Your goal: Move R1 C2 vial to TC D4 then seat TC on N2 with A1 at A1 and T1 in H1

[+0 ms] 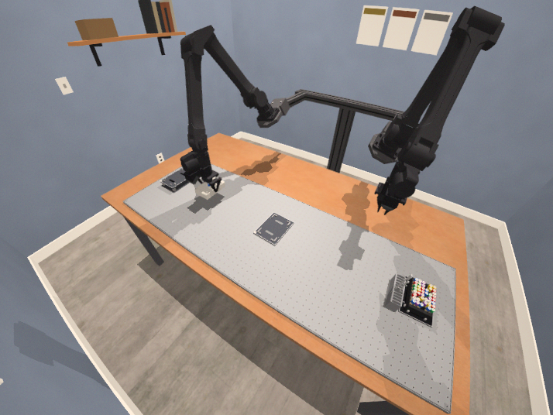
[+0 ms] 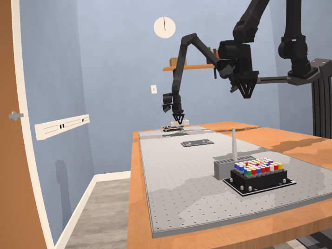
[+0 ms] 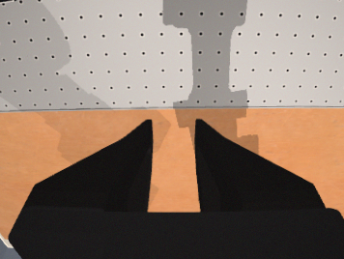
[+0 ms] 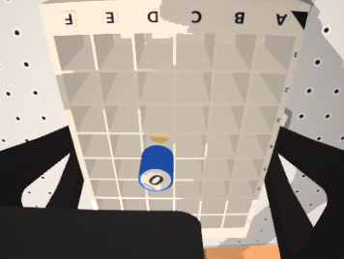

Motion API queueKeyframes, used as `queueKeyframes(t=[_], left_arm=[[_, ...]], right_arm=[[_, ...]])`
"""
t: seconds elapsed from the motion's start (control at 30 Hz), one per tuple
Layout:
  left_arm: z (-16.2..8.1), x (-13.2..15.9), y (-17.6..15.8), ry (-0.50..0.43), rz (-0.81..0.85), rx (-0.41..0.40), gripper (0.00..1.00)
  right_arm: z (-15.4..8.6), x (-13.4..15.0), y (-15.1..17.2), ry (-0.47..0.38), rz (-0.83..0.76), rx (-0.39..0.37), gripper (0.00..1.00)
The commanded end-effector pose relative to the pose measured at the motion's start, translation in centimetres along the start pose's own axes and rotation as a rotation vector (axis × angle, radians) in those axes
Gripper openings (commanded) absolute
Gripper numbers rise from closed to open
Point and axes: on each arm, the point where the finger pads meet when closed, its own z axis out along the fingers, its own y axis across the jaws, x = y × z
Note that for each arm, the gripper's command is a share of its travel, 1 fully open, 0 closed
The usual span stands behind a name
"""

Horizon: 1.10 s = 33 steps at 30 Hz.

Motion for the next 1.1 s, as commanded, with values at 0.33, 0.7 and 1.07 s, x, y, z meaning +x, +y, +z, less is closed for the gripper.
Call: queueKeyframes(t=[0.33, 0.7, 1.07], left_arm=[[-0.3, -1.0, 0.4, -0.017, -0.016, -0.006, 0.24], [-0.3, -1.0, 0.4, -0.017, -0.016, -0.006, 0.24], [-0.3, -1.0, 0.4, -0.017, -0.016, -0.006, 0.24]], right_arm=[[-1.5, -2.1, -2.6, -0.043, -0.013, 0.005, 0.0], [-1.6, -2.2, -4.0, -0.044, -0.016, 0.005, 0.0], [-1.6, -2.2, -6.0, -0.042, -0.015, 0.008, 0.0]])
